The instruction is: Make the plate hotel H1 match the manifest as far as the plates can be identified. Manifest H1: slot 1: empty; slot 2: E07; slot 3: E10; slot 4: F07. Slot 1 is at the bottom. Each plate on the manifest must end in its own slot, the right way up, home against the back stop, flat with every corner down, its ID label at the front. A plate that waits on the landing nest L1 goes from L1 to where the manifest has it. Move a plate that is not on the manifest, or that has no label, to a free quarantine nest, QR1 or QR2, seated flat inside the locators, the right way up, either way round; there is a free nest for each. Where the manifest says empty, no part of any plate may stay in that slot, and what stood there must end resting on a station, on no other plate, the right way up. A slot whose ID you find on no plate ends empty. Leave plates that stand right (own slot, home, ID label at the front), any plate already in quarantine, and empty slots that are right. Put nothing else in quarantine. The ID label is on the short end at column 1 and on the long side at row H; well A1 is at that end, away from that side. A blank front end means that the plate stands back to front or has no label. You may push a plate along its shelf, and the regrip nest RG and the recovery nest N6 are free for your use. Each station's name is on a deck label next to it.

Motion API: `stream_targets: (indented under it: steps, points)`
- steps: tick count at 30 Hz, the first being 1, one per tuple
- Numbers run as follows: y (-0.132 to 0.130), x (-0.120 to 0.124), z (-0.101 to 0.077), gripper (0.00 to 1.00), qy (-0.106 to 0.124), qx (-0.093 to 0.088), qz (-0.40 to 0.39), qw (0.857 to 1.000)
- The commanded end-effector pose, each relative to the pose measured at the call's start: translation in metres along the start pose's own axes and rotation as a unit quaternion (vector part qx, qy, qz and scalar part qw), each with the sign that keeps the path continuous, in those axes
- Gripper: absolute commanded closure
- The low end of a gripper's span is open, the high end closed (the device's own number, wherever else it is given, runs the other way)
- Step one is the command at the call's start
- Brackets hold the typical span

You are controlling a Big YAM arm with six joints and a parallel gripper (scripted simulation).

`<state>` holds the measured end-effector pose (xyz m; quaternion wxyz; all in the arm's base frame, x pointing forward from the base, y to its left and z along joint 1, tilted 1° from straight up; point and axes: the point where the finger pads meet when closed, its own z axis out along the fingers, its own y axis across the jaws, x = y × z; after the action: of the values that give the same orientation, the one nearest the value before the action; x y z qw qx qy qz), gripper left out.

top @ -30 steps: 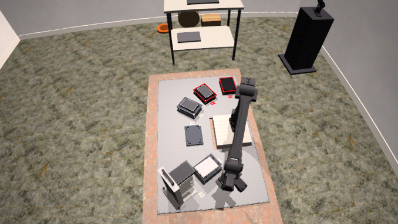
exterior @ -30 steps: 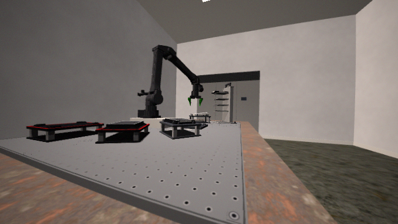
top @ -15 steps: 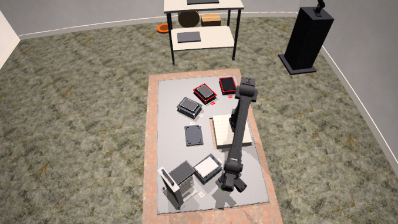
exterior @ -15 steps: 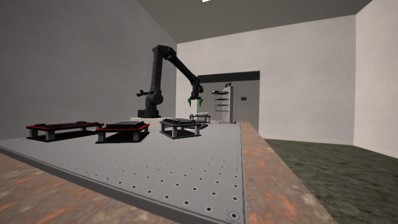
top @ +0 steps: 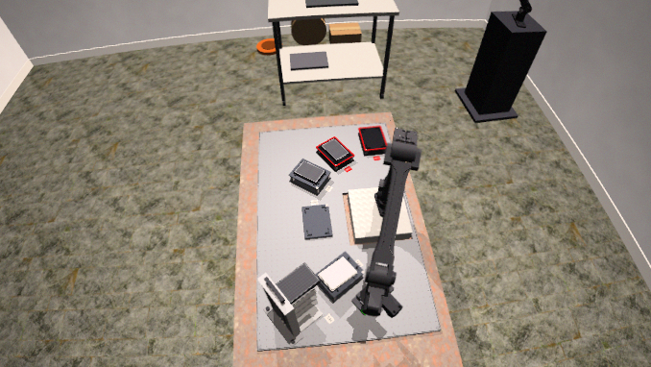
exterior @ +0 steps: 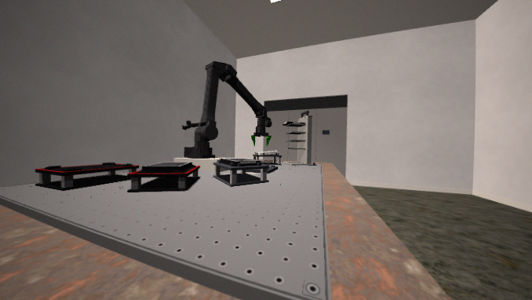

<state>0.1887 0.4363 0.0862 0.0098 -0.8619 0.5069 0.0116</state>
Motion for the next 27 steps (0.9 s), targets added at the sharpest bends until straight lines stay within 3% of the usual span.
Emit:
stream_targets:
  steps: [1, 8, 9, 27]
  points:
    - [0.001, -0.009, 0.01, 0.0, -0.001, 0.002, -0.007, 1.0]
    - [0.001, -0.008, 0.019, 0.0, -0.001, 0.002, -0.006, 1.0]
    - [-0.01, -0.011, 0.0, 0.0, -0.012, 0.016, -0.002, 1.0]
    - [-0.01, -0.011, 0.0, 0.0, -0.012, 0.016, -0.002, 1.0]
